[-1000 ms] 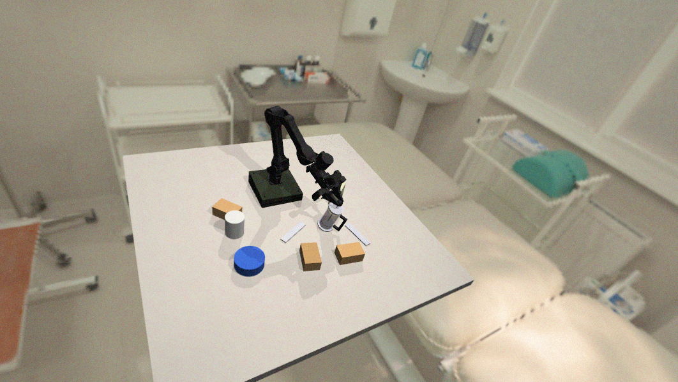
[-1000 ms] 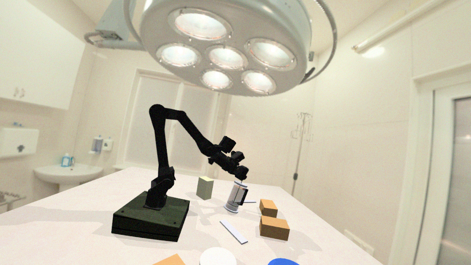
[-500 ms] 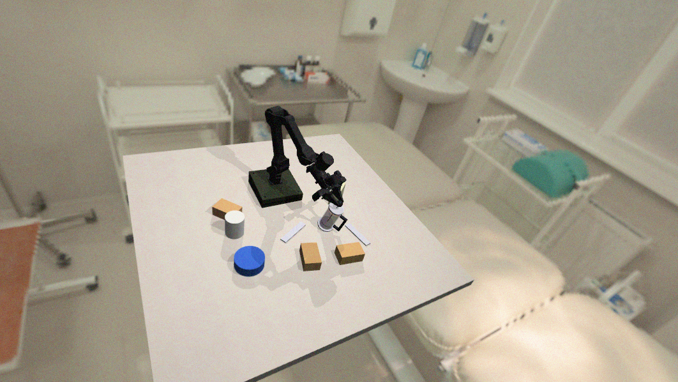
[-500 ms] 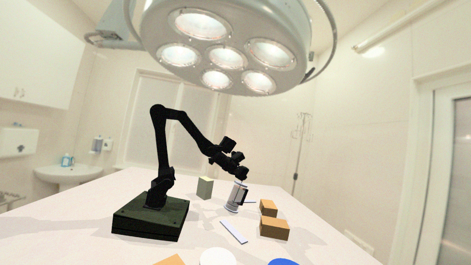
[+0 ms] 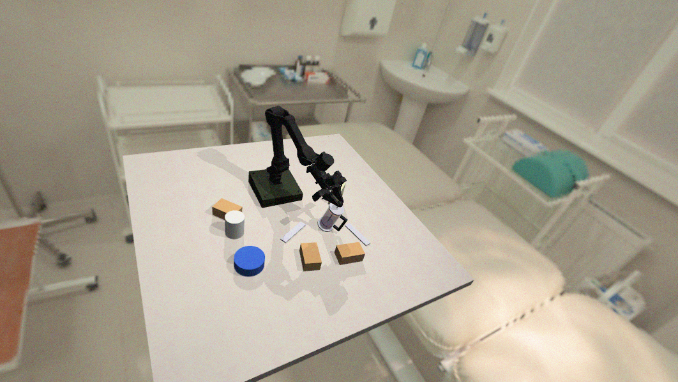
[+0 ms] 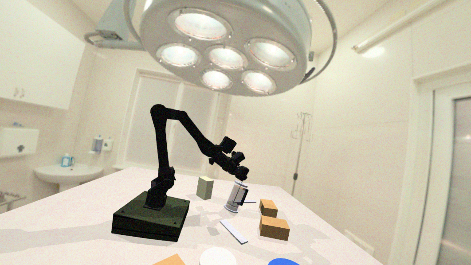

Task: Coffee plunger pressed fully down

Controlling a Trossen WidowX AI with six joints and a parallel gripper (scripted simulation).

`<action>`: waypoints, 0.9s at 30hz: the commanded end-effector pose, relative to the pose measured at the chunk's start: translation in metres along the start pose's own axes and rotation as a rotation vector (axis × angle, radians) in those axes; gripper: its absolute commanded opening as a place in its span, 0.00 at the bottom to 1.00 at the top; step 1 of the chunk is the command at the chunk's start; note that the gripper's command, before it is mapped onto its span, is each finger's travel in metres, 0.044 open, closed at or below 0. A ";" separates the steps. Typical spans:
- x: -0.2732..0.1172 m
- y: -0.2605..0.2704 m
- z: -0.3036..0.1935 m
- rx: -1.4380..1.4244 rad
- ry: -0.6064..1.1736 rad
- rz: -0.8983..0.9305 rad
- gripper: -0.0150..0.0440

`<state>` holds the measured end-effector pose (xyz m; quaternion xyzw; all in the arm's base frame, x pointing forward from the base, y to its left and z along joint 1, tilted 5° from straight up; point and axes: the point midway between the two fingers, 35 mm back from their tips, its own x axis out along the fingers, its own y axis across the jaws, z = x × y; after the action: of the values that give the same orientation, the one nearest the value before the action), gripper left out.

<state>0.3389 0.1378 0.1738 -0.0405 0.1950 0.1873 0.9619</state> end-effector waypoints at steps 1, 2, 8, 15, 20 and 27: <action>0.003 0.000 -0.005 0.000 0.020 0.001 0.46; 0.003 0.000 -0.005 0.000 0.020 0.001 0.46; 0.003 0.000 -0.005 0.000 0.020 0.001 0.46; 0.001 0.000 0.000 0.000 0.002 0.000 0.46; 0.001 0.000 0.000 0.000 0.002 0.000 0.46; 0.001 0.000 0.000 0.000 0.002 0.000 0.63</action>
<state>0.3404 0.1383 0.1738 -0.0405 0.1954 0.1873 0.9618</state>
